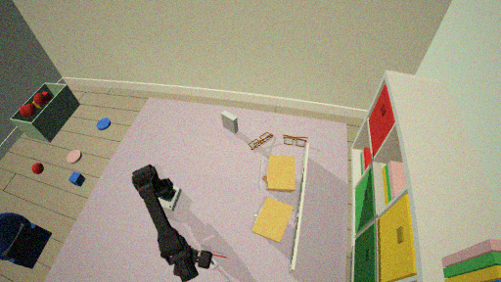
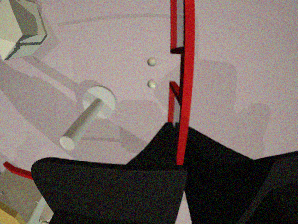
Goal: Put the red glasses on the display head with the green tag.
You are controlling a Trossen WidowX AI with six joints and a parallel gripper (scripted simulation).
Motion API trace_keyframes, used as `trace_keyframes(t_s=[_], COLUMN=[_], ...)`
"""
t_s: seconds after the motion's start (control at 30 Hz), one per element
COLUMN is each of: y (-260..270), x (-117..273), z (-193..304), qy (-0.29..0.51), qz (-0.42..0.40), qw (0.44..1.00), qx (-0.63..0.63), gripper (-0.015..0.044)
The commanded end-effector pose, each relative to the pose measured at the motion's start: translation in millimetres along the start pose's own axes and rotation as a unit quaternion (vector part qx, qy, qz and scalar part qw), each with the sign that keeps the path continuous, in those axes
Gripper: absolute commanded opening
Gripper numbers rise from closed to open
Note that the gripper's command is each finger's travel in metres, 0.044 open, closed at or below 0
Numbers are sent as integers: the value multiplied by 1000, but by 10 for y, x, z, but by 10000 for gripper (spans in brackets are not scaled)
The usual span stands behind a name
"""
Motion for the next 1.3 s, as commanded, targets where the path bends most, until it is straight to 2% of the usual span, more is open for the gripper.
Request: trace_keyframes(t_s=[0.0, 0.33, 0.8, 1.27], y=[-5, 88, 505, 700], x=[326, 373, 394, 393], z=[29, 159, 899, 1677], qy=[-13, -13, -11, -9], qz=[-6, -7, -8, -9], qw=[1000, 1000, 990, 965], qx=[-2, 19, 140, 260], gripper=[0, 0, 0, 0])
Point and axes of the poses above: the point midway between the two fingers, 35 mm back from their tips, its own x axis back along the fingers, its own y axis across the jaws, z = x × y, the point moved 10 cm from there along x, back along the fingers, and after that the axes turned 3 degrees about x, right-handed, at the moved point
